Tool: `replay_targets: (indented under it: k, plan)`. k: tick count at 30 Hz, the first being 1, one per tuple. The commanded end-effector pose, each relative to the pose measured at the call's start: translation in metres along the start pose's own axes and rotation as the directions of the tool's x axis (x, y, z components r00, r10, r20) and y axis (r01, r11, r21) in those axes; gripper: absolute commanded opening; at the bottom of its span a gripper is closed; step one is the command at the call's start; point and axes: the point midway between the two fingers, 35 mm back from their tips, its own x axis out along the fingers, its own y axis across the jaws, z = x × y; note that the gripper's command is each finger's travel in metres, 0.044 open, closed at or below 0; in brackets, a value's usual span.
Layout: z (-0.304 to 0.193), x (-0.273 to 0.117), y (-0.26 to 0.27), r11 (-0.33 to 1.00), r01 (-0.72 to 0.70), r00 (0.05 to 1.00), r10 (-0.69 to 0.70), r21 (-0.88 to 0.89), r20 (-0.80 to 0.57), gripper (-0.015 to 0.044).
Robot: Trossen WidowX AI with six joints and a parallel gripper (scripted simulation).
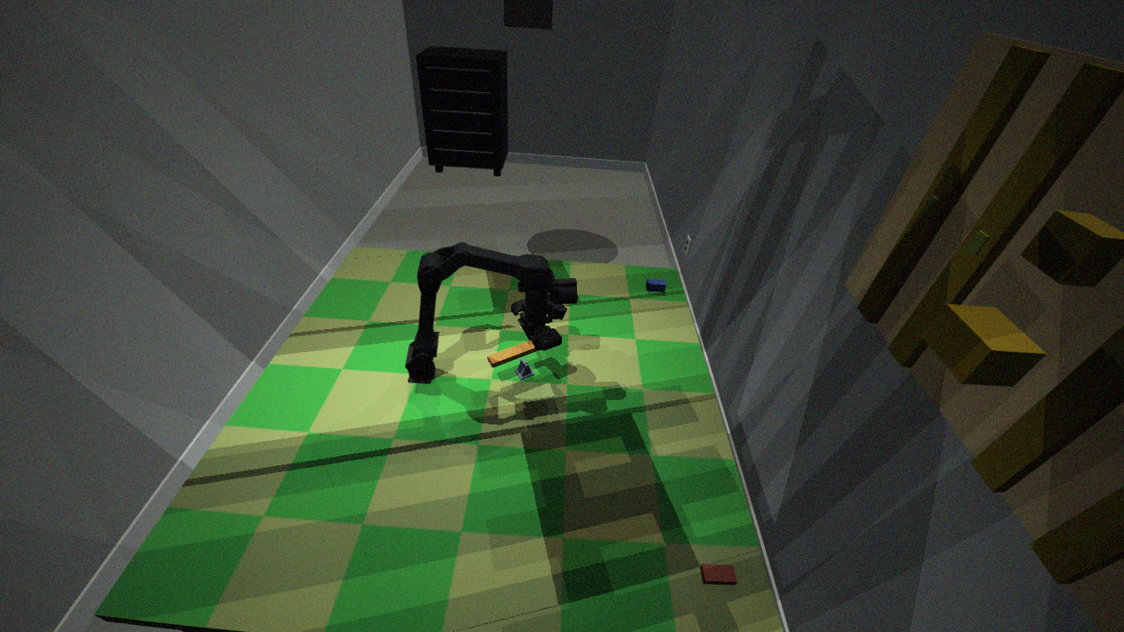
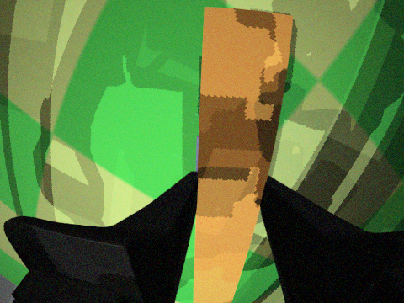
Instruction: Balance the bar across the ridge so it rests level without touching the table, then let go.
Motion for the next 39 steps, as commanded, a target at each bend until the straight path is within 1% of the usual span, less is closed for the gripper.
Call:
replay_targets:
  k: [1,23,39]
  plan:
    - [0.000,0.005,0.002,1.000,0.002,1.000,-0.002,-0.007,-0.002,0.0000]
    - [-0.001,0.041,0.003,1.000,0.002,1.000,-0.002,-0.008,-0.002,0.0000]
    - [-0.001,0.041,0.003,1.000,0.002,1.000,-0.002,-0.008,-0.002,0.0000]
